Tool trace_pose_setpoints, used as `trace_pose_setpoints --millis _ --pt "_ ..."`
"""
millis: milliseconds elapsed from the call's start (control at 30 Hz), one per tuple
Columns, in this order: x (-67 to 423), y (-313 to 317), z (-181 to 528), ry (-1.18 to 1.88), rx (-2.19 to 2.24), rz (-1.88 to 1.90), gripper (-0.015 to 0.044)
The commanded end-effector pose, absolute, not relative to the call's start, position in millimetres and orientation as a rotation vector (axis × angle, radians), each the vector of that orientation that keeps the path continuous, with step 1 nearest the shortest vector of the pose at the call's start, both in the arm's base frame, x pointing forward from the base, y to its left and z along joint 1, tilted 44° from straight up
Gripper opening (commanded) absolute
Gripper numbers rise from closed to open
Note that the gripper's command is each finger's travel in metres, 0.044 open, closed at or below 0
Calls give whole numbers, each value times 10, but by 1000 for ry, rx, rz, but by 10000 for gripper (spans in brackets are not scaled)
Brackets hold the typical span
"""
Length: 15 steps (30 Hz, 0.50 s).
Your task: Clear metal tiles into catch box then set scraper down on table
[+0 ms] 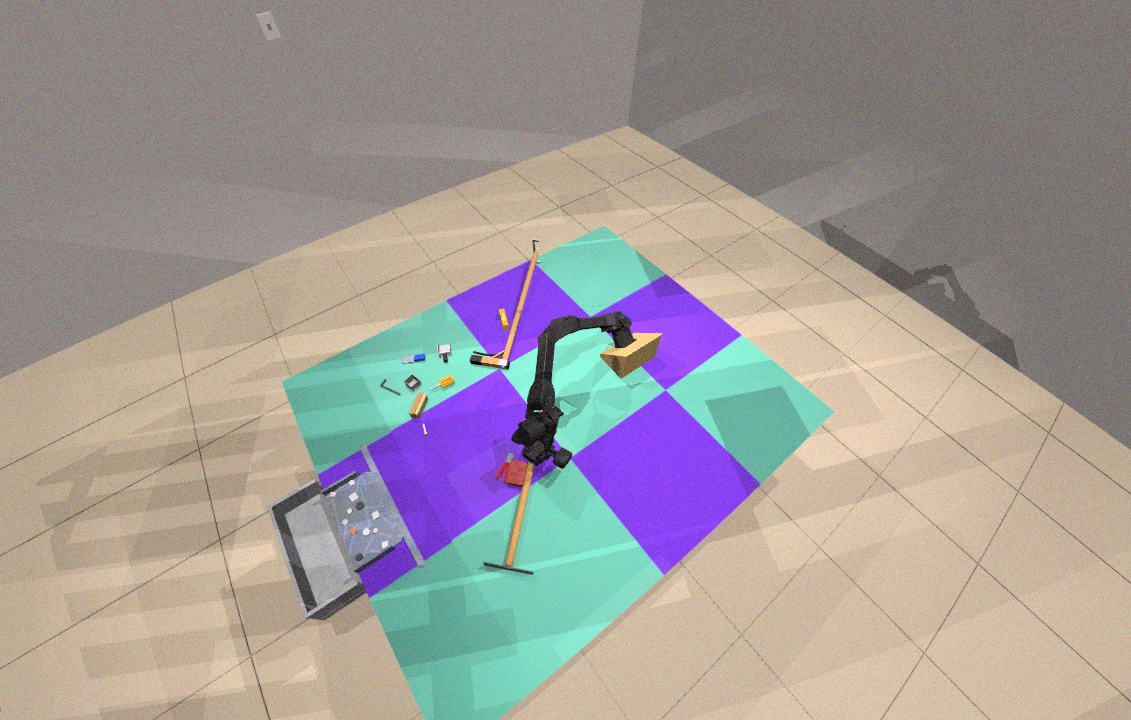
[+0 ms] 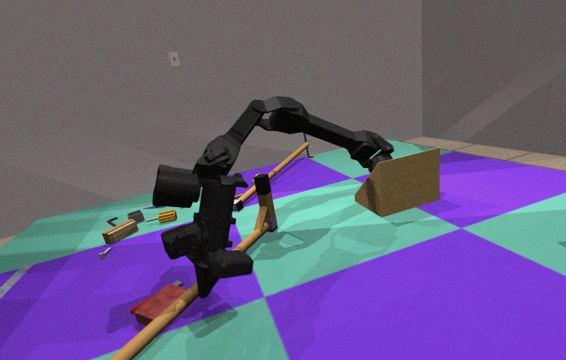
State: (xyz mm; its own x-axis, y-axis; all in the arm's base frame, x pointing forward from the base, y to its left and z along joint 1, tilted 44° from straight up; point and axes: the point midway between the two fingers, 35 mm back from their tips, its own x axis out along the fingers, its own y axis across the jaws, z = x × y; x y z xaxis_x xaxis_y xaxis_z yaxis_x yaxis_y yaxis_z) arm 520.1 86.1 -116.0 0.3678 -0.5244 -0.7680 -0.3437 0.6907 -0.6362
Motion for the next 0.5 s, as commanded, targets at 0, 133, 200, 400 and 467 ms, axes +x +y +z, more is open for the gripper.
trace_pose_setpoints --millis 0,133,200,400,467 --pt "5247 809 -1129 1229 -855 -141 0" --pt "5273 785 -1110 1229 -855 -141 0" --pt "5286 774 -1100 1229 -855 -142 0" --pt "5325 738 -1071 1229 -856 -142 0" --pt "5337 726 -1062 1229 -856 -142 0"
